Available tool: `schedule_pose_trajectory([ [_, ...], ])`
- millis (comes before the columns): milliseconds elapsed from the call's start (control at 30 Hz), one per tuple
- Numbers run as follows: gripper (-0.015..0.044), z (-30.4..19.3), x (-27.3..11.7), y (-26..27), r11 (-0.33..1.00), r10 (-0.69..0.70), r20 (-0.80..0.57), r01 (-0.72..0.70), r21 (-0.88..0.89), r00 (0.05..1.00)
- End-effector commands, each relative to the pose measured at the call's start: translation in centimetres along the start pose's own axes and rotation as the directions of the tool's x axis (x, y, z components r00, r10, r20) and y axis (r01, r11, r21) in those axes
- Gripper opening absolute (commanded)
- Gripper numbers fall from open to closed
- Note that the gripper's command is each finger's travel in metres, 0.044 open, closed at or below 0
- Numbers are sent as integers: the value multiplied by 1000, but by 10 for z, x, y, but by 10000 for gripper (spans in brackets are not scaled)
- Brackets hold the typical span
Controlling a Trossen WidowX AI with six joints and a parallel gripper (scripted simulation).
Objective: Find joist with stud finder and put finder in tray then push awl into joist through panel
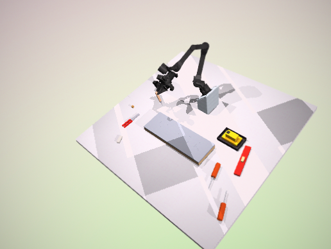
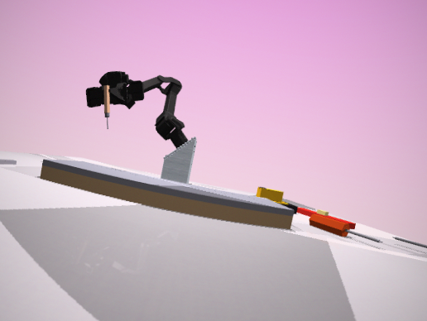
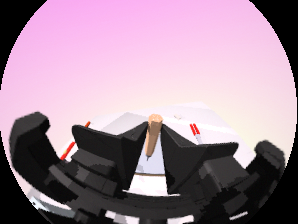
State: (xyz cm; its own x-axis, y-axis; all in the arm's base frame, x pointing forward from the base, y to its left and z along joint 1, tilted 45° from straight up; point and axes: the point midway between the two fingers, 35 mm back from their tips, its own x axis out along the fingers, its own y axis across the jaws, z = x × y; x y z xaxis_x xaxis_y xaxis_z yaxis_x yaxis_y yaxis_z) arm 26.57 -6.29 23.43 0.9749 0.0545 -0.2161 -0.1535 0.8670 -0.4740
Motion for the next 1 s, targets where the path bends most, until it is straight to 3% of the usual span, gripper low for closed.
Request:
schedule_pose_trajectory([
  [0,0,-1,12,5,997,68,-36,-69,-25,997],
  [600,0,-13,63,35,940,309,-189,-330,-88,932],
  [967,0,-22,88,62,840,476,-272,-524,-141,836],
])
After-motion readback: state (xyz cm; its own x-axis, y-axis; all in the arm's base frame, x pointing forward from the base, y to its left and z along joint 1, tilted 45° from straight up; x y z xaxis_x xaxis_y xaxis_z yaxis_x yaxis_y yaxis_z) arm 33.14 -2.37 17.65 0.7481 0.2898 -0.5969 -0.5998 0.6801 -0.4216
